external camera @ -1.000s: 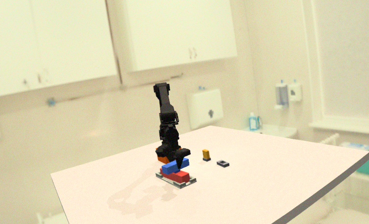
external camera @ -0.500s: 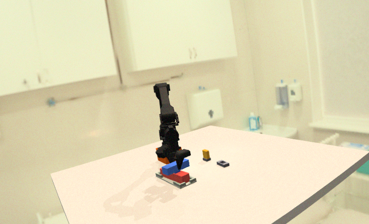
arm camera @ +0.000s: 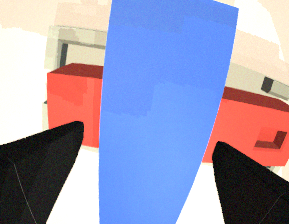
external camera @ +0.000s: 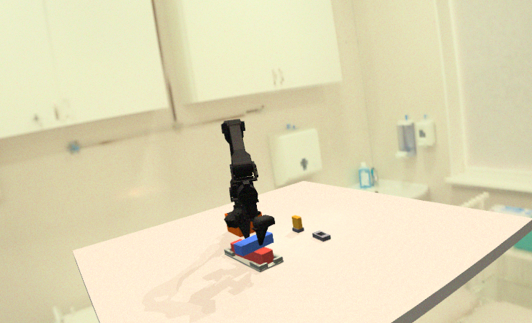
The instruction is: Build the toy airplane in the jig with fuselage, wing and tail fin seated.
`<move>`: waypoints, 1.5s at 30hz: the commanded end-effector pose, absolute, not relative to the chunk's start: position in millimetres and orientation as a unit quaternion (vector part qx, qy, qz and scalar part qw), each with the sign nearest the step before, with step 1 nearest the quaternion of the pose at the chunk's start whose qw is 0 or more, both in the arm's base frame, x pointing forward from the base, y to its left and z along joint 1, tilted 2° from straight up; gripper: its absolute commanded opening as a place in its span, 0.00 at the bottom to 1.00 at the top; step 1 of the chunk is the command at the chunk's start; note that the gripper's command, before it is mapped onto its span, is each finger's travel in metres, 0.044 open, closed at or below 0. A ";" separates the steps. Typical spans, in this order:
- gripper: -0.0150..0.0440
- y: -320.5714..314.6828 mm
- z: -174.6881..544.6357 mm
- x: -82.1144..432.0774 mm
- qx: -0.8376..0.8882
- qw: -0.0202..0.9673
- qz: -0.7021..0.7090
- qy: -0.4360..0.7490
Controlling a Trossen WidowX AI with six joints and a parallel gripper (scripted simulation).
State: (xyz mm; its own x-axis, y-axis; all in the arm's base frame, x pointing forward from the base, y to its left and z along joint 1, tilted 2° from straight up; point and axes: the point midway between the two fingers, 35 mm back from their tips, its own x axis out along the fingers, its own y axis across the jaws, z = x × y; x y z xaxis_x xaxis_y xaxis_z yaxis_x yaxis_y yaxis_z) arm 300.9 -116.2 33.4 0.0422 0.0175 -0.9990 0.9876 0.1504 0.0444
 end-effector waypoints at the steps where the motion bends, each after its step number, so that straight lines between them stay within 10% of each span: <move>1: 1.00 -116.2 33.8 300.9 0.475 0.544 -0.446 0.529; 23: 1.00 -120.1 119.2 300.6 0.473 0.547 -0.442 0.531; 45: 1.00 -120.8 115.9 302.4 0.002 0.723 0.011 0.691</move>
